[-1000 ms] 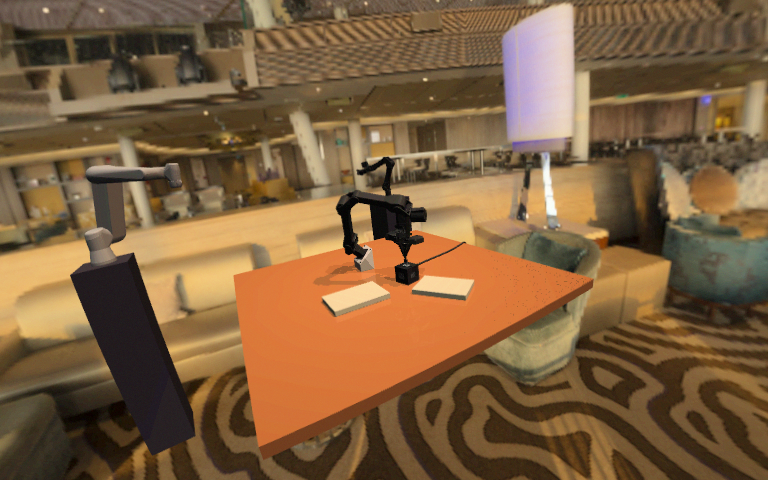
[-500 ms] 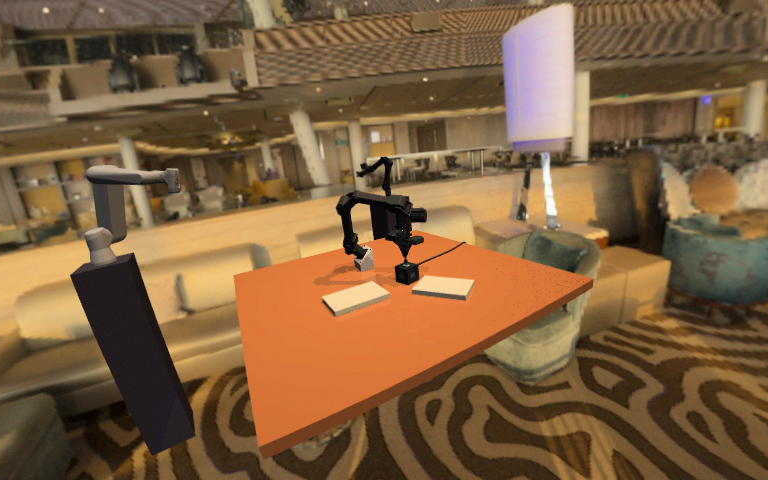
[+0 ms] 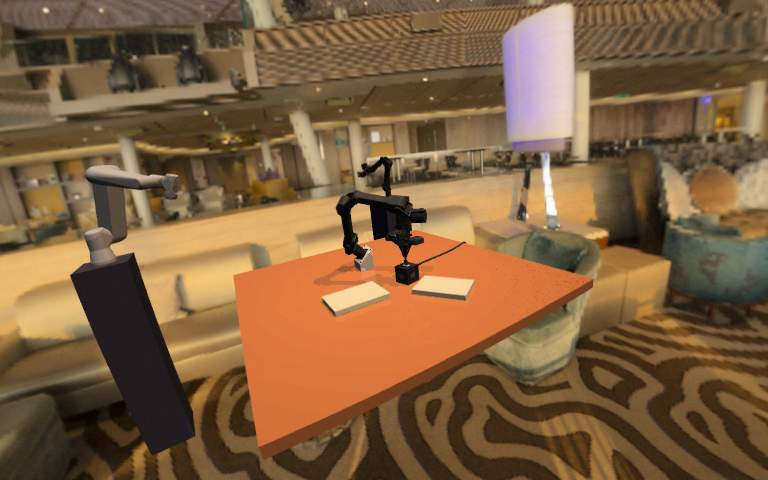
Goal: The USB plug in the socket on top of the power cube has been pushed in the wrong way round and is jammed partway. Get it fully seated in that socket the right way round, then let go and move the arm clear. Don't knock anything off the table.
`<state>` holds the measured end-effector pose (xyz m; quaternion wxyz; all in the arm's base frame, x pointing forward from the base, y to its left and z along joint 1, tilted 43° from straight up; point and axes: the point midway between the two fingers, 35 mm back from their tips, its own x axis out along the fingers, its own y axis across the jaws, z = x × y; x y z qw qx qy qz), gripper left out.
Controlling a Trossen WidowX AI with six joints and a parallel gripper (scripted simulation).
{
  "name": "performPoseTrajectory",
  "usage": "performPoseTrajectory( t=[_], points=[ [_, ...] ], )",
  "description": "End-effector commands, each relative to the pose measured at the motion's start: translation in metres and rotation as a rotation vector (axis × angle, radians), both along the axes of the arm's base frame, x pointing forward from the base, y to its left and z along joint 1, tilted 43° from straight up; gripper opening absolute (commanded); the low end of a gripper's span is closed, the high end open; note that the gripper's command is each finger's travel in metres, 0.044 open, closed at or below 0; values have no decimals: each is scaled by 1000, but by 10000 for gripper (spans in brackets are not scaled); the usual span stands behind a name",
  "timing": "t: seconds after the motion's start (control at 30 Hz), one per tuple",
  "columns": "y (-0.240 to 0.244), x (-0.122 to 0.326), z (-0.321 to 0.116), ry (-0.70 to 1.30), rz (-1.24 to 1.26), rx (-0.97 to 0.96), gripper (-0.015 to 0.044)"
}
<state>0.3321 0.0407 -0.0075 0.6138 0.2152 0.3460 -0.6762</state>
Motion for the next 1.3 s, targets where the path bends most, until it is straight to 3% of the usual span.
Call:
performPoseTrajectory(
  t=[0.0, 1.27],
  points=[
    [-1, 0, -1, 2, 2, -2, 0],
    [-4, -1, -4, 2, 2, -3, 0]
  ],
)
